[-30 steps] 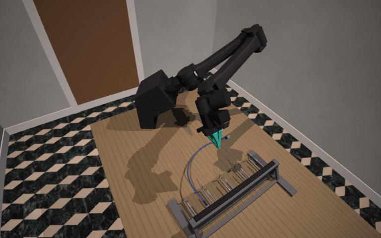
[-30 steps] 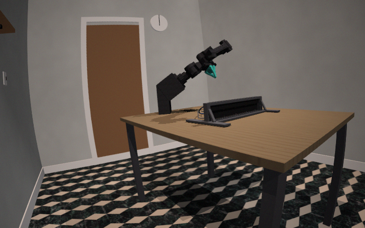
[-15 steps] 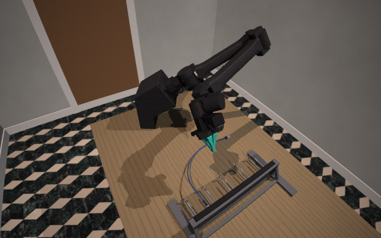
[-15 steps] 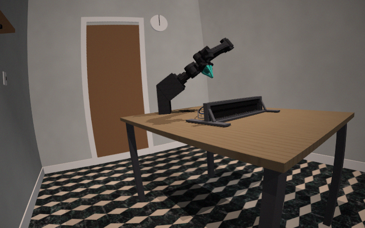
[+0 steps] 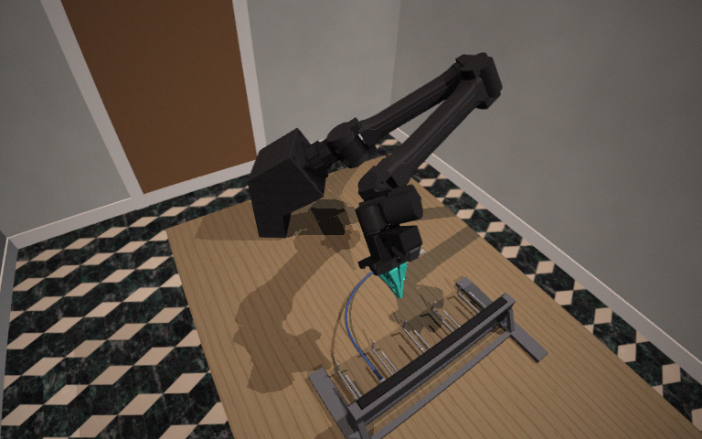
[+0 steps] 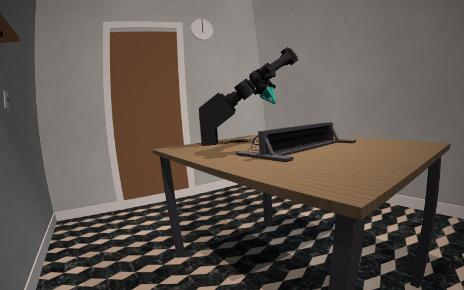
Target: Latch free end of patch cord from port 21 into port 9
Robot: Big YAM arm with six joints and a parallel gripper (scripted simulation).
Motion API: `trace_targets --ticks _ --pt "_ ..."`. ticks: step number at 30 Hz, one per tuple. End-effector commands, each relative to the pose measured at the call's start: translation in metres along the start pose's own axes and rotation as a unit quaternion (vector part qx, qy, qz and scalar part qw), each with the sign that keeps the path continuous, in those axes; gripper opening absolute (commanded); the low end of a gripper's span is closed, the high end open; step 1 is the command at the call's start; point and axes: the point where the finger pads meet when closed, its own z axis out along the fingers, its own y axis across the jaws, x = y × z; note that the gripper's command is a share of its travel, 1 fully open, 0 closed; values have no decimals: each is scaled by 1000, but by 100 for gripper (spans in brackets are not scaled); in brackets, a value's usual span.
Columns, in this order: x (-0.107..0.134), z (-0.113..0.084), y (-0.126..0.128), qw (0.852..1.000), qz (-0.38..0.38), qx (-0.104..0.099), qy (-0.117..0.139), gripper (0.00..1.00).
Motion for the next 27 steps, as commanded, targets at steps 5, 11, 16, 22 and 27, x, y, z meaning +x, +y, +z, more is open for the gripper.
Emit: trace_targets --ticks 5,11,16,22,27 --pt "-7 54 10 1000 -5 -22 1 0" --pt "-4 96 12 1000 -2 -23 1 0" --pt "-1 105 13 1000 -1 -22 2 0" --pt "-5 97 10 1000 -2 -17 -4 0" --pt "-9 91 8 1000 -4 -13 -8 0"
